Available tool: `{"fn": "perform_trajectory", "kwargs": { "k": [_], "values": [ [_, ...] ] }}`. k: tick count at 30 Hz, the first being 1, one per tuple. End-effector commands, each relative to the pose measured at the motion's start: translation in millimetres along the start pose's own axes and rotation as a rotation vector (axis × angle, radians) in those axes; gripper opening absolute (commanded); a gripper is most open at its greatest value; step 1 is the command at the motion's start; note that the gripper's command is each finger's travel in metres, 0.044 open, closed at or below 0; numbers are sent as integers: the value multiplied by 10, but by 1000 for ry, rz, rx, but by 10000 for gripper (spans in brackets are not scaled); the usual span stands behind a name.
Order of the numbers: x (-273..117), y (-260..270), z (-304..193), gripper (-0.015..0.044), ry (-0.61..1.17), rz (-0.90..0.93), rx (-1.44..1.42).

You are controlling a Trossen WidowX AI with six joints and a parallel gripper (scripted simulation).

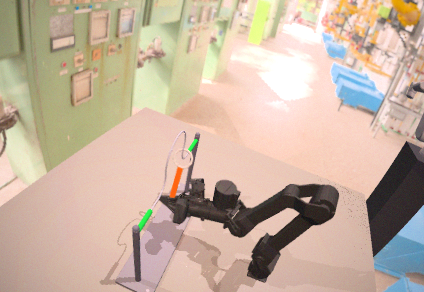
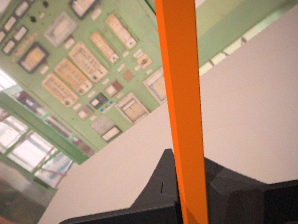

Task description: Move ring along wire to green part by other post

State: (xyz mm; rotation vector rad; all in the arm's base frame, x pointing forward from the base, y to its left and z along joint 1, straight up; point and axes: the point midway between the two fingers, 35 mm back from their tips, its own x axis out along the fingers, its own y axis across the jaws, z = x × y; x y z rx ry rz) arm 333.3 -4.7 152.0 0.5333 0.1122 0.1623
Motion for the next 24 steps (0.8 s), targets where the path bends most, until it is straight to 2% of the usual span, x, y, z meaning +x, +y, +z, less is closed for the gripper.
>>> {"fn": "perform_trajectory", "kwargs": {
  "k": [1, 24],
  "values": [
    [-32, 99, 9, -150, 23, 6, 59],
    [-448, 807, 248, -150, 322, 137, 501]
  ]
}}
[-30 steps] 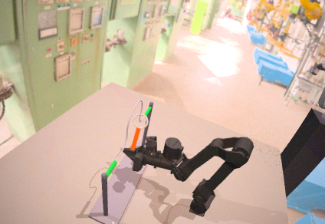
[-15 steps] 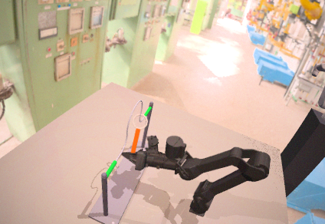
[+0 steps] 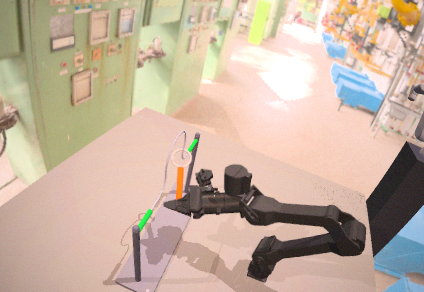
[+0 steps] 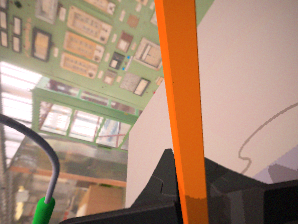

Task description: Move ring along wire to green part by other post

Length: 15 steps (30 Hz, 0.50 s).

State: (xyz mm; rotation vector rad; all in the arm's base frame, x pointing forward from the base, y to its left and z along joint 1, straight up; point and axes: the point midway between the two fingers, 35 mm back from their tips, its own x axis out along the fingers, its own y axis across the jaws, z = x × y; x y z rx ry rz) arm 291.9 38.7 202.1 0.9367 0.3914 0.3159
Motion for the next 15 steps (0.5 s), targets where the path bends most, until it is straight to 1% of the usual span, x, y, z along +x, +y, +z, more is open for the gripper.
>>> {"fn": "perform_trajectory", "kwargs": {
  "k": [1, 9, 15],
  "values": [
    [-112, 201, 10, -150, 68, 44, 99],
    [-296, 484, 64, -150, 191, 134, 265],
    [-331, 658, 127, -150, 197, 188, 369]
  ]
}}
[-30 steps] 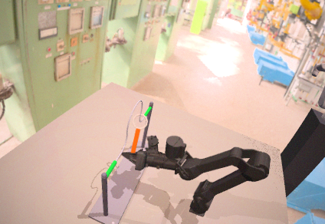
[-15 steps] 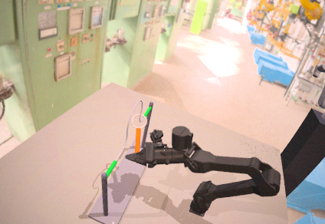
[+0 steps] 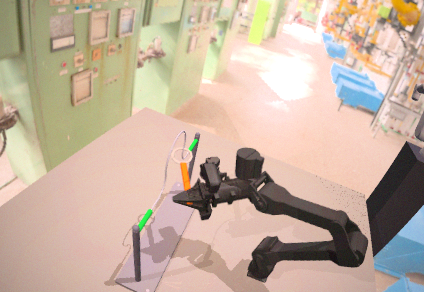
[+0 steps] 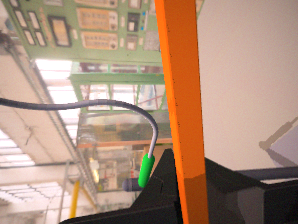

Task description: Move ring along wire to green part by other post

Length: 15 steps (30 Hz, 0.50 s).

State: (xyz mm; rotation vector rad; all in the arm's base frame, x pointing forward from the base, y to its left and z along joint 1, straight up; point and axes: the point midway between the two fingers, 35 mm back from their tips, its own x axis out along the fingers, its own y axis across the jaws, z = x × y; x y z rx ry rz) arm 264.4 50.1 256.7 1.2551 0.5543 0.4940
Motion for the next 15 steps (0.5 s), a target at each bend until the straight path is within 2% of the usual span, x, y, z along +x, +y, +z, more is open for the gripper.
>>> {"fn": "perform_trajectory", "kwargs": {
  "k": [1, 15],
  "values": [
    [-21, 161, 0, -150, 11, 49, 66],
    [-61, 512, 60, -150, 10, 157, 240]
  ]
}}
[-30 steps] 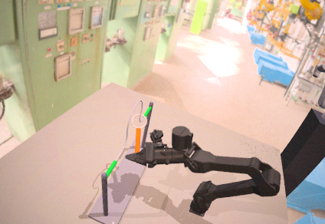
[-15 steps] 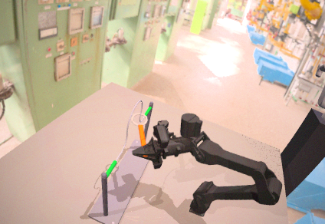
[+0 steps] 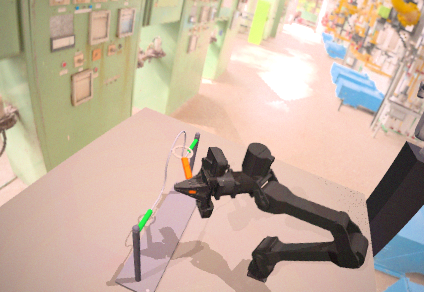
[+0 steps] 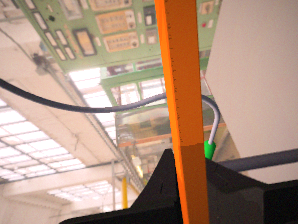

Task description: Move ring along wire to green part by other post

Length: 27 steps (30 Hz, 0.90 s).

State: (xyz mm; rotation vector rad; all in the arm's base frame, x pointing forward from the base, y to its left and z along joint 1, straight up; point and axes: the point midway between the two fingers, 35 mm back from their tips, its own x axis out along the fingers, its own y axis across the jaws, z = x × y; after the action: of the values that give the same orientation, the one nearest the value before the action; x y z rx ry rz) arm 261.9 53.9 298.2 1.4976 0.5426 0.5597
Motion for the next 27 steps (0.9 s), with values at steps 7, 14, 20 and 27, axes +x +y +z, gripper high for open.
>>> {"fn": "perform_trajectory", "kwargs": {
  "k": [7, 14, 20, 27],
  "values": [
    [-14, 227, 9, -150, 4, 49, 71],
    [-21, 276, 19, -150, 4, 36, 58],
    [-22, 276, 21, -150, 4, 7, 19],
    [-23, 242, 23, -150, 3, -48, -55]
  ]
}}
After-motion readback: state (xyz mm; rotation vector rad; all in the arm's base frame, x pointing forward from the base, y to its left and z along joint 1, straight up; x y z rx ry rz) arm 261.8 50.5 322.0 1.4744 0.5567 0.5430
